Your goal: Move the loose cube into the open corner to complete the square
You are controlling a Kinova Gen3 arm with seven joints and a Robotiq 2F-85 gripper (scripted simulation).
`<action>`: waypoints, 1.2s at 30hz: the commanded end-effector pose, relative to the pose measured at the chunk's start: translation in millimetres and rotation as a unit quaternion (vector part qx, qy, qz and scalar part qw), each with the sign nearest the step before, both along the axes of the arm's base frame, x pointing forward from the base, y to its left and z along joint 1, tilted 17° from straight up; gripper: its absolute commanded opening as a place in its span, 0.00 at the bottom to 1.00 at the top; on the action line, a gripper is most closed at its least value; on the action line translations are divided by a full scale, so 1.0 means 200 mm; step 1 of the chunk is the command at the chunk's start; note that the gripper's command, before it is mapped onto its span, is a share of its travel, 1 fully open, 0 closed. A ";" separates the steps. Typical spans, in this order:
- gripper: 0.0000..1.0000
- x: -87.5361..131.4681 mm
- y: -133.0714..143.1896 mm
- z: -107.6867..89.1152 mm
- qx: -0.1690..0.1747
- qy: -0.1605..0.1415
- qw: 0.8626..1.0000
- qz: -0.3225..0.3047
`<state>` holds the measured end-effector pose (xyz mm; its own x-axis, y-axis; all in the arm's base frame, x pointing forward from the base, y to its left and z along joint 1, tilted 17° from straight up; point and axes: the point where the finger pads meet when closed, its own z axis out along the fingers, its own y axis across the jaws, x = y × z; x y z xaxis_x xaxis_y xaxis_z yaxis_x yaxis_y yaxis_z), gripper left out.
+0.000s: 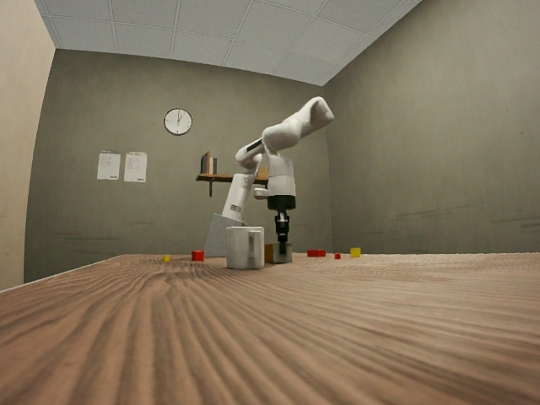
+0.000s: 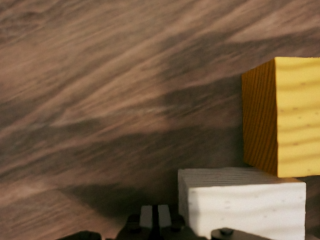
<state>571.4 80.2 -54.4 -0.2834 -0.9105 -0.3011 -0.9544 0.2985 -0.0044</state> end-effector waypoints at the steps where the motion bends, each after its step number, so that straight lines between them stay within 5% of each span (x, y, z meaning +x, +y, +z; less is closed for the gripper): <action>1: 0.10 0.00 0.01 0.00 0.000 -0.004 1.000 0.002; 36: 0.10 -0.09 0.04 0.00 0.000 -0.004 1.000 0.002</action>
<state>553.7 85.8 -54.5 -0.2835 -0.9103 -0.3015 -0.9543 0.2988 -0.0049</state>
